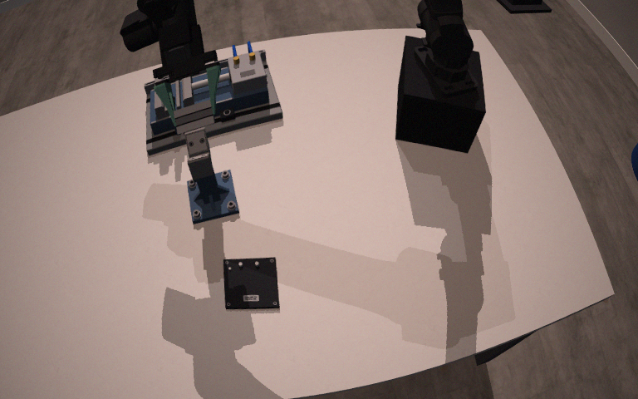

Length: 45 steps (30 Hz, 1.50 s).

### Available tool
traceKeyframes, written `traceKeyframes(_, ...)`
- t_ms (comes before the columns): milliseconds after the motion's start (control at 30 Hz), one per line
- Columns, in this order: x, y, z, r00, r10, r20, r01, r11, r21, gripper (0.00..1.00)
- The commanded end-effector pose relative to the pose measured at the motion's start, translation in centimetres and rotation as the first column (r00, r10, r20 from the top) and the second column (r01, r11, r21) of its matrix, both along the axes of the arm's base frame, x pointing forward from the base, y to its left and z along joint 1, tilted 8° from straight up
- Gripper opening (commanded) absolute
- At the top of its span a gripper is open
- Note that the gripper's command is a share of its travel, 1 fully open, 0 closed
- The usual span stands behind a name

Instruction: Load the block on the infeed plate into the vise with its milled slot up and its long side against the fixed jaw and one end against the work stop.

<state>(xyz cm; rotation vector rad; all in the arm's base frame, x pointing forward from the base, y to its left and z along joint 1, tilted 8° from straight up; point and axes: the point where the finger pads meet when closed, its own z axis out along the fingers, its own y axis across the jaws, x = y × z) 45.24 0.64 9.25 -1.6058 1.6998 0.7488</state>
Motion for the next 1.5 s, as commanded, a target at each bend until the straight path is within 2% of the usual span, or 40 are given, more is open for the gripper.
traceKeyframes(0,2.5,-1.5,2.5,0.998,-0.016,0.068,0.017,1.000,-0.009,0.00)
traceKeyframes(1133,2.8,-1.5,1.6,0.997,-0.020,0.073,0.021,1.000,-0.011,0.00)
traceKeyframes(1333,2.8,-1.5,2.0,0.997,-0.021,0.078,0.022,1.000,-0.013,0.00)
traceKeyframes(1467,2.9,-1.3,1.0,0.998,-0.021,0.065,0.022,1.000,-0.010,0.00)
